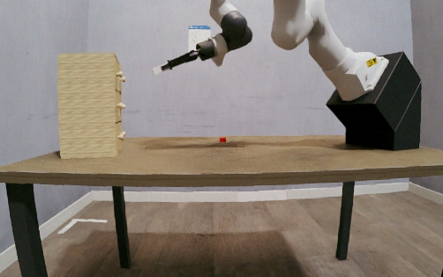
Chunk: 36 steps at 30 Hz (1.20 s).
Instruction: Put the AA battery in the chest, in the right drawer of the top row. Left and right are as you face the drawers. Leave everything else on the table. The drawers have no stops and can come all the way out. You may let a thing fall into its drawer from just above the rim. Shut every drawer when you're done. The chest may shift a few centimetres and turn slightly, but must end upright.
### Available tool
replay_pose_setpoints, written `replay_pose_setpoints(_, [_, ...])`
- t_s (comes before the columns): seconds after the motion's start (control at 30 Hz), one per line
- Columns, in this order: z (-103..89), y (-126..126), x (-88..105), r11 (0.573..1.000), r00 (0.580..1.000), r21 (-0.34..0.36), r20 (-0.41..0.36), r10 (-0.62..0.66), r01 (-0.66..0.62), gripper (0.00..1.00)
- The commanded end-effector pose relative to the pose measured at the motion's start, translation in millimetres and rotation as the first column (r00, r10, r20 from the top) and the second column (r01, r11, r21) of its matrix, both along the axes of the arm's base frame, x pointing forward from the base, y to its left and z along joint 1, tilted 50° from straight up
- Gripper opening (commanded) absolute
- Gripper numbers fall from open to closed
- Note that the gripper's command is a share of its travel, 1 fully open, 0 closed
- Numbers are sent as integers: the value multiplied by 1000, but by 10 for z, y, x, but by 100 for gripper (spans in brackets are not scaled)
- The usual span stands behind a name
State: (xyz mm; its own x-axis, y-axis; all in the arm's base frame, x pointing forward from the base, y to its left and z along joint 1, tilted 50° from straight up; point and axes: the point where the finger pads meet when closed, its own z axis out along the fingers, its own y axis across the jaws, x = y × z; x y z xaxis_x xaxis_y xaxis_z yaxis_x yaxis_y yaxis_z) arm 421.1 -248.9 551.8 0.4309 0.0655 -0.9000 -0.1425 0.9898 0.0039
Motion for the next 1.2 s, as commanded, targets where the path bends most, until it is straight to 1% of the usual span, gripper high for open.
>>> replay_pose_setpoints(0.0, [-31, -18, -42, 1000, 998, 19, -60, 12, -11, 10])
replay_pose_setpoints(0.1, [-38, -29, -113, 1000, 993, 11, -120, 13, -12, 10])
replay_pose_setpoints(0.2, [-46, -43, -206, 1000, 980, -1, -199, 14, -14, 10])
replay_pose_setpoints(0.37, [-63, -71, -386, 1000, 937, -22, -348, 12, -21, 10])
replay_pose_setpoints(0.43, [-63, -71, -386, 1000, 937, -22, -348, 12, -21, 10])
replay_pose_setpoints(0.53, [-74, -89, -509, 999, 896, -36, -444, 8, -27, 10])
replay_pose_setpoints(0.63, [-86, -108, -632, 998, 844, -49, -536, 3, -34, 10])
replay_pose_setpoints(0.83, [-106, -140, -846, 996, 732, -69, -682, -10, -51, 10])
replay_pose_setpoints(0.93, [-114, -154, -940, 995, 674, -77, -738, -17, -60, 10])
replay_pose_setpoints(1.0, [-114, -154, -940, 995, 674, -77, -738, -17, -60, 10])
replay_pose_setpoints(1.17, [-127, -175, -1076, 994, 584, -87, -811, -28, -73, 10])
